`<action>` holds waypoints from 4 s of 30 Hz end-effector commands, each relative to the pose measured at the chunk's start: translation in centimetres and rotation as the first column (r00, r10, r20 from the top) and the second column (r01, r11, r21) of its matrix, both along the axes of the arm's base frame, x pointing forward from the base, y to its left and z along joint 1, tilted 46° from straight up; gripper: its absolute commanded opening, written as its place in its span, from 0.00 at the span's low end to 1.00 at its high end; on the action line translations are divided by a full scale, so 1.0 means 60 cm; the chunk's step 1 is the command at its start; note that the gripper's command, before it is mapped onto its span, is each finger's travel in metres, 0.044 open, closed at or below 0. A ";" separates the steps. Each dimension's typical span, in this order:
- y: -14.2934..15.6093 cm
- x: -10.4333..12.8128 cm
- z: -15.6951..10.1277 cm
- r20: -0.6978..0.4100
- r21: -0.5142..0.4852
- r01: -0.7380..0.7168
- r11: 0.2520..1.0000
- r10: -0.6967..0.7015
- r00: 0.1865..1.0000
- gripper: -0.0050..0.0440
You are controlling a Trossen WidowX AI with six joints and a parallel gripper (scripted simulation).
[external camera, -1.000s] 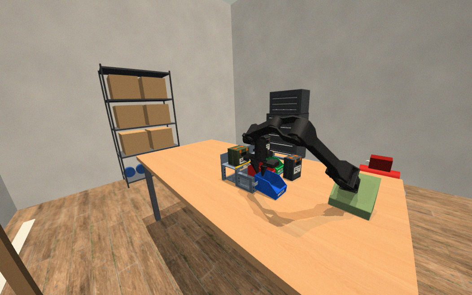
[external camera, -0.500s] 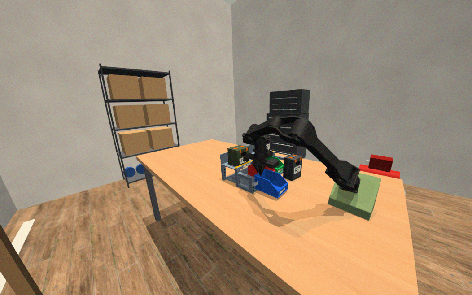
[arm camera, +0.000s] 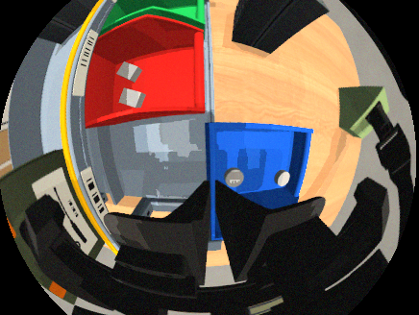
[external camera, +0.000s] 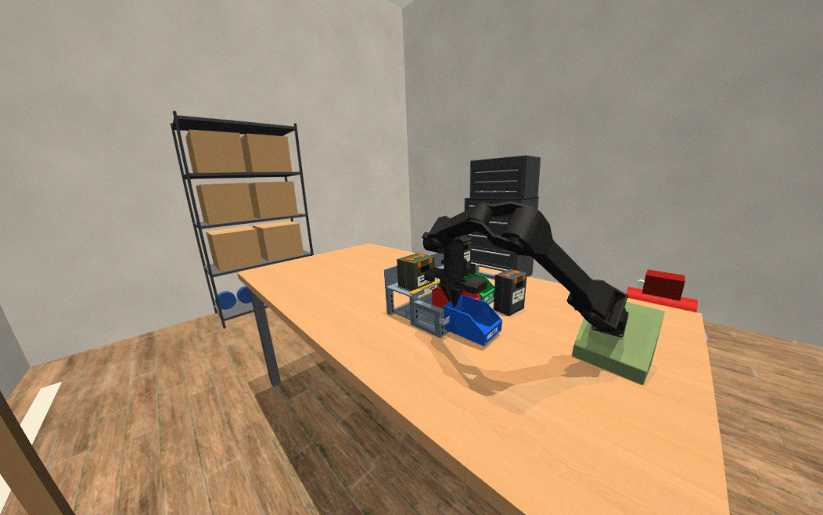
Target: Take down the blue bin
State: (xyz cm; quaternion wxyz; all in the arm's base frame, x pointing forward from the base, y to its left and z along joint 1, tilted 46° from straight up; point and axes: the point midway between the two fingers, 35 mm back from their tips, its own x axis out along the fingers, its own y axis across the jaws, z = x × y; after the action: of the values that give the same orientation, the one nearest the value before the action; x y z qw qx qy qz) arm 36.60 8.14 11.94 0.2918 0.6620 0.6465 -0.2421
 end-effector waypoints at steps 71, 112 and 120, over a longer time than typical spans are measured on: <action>-0.007 -0.017 0.013 0.012 0.002 0.005 1.000 -0.005 1.000 0.10; 0.012 -0.036 -0.008 0.011 0.002 0.005 1.000 -0.005 1.000 0.10; 0.012 -0.036 -0.008 0.011 0.002 0.005 1.000 -0.005 1.000 0.10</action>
State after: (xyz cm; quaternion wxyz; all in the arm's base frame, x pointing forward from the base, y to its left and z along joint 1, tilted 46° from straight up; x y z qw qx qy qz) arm 34.37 8.90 11.08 0.2929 0.6621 0.6464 -0.2409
